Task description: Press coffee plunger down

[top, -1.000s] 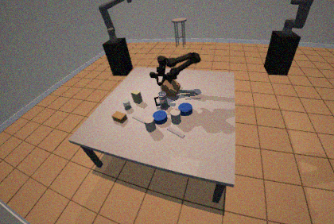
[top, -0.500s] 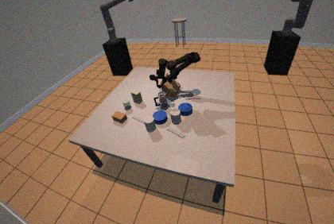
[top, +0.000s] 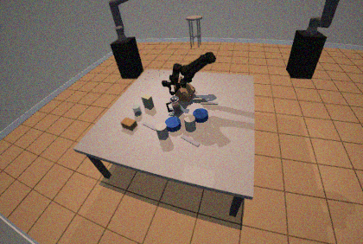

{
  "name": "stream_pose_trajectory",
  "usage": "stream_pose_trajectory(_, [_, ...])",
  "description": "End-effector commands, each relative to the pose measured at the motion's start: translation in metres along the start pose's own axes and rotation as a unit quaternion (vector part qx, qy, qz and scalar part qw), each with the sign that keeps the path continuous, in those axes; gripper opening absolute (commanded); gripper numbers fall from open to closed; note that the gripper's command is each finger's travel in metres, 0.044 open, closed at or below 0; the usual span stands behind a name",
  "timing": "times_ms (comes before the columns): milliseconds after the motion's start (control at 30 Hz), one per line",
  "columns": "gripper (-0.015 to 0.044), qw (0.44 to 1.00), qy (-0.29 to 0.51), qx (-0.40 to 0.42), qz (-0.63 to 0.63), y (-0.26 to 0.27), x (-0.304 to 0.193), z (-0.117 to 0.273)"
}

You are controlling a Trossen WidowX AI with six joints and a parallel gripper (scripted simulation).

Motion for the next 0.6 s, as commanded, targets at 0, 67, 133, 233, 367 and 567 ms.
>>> stream_pose_trajectory(0, [0.013,0.999,0.023,0.0,-0.029,-0.003,-0.022,-0.007])
stream_pose_trajectory(67, [0.013,0.999,0.022,0.001,-0.029,-0.002,-0.024,-0.01])
stream_pose_trajectory(133, [0.013,0.999,0.021,0.002,-0.03,-0.002,-0.026,-0.012])
stream_pose_trajectory(233, [0.013,0.999,0.02,0.003,-0.03,-0.001,-0.026,-0.016])
stream_pose_trajectory(367, [0.013,0.999,0.019,0.004,-0.03,-0.002,-0.024,-0.019])
stream_pose_trajectory(567, [0.013,0.999,0.019,0.004,-0.03,-0.003,-0.022,-0.022])
Point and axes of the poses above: the point midway between the two fingers, 35 mm back from their tips, its own z axis back along the fingers, its own y axis across the jaws, x = y × z, the point moved 8 cm from there along z, back along the fingers, and after that the axes turned 8 degrees about -z, right-handed, at the moved point
